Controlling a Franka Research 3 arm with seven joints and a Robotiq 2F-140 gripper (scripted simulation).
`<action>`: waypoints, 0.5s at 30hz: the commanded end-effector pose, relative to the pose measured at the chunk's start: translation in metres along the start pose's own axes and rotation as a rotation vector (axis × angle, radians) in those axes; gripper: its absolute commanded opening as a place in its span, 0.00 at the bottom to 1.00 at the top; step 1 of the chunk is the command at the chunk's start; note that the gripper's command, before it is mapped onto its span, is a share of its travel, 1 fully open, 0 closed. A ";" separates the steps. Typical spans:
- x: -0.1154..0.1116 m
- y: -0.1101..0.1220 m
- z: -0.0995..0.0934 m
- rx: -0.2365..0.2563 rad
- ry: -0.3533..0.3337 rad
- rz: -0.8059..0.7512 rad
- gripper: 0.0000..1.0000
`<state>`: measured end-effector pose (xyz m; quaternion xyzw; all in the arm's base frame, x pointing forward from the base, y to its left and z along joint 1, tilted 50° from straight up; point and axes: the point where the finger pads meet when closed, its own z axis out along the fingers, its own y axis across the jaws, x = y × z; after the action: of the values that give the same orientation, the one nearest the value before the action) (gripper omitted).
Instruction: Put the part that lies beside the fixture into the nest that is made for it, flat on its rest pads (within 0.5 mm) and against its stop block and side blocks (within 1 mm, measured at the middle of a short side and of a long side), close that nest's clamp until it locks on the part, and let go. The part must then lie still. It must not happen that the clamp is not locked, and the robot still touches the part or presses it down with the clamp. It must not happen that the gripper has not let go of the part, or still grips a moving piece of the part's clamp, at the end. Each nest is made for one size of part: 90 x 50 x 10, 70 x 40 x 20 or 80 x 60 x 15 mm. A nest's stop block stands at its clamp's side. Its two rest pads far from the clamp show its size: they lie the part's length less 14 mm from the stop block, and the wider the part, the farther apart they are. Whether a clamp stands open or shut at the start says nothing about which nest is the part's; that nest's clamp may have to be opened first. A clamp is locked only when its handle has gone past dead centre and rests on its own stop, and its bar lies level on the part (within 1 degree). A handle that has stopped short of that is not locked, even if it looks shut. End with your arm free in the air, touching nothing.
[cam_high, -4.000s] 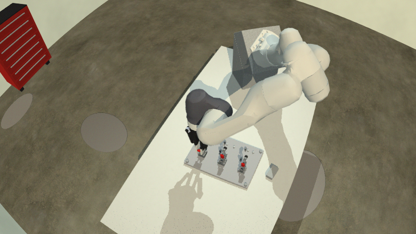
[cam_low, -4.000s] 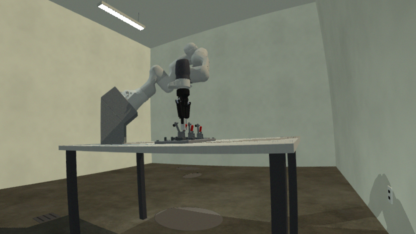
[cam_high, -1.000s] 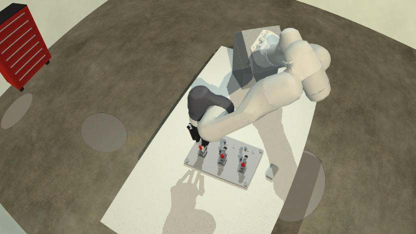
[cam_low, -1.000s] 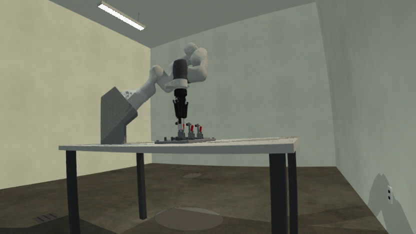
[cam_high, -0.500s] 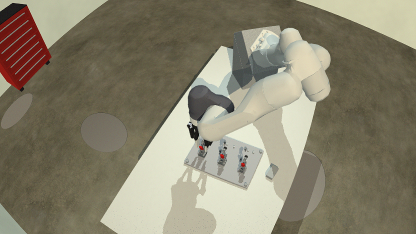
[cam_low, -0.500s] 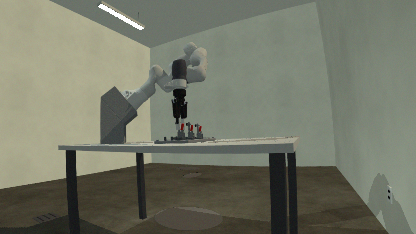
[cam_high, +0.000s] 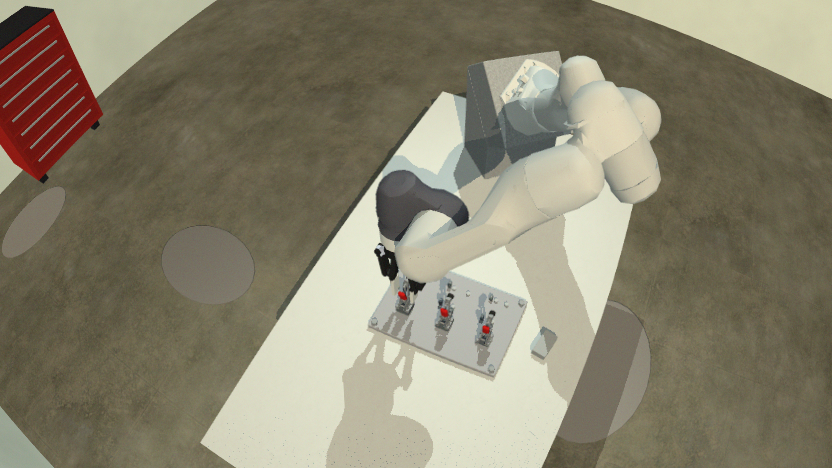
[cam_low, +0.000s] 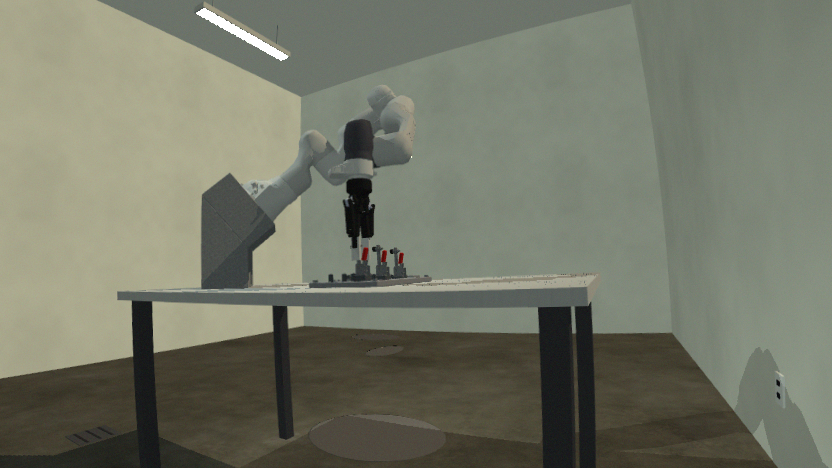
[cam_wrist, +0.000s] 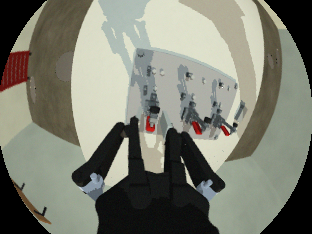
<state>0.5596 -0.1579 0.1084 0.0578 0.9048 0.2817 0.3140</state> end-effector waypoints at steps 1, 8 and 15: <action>0.002 0.000 0.000 -0.002 0.002 -0.004 0.28; 0.002 0.000 0.000 -0.002 0.002 -0.004 0.28; 0.002 0.000 -0.007 -0.002 0.002 -0.004 0.28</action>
<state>0.5571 -0.1595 0.1098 0.0564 0.9053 0.2807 0.3138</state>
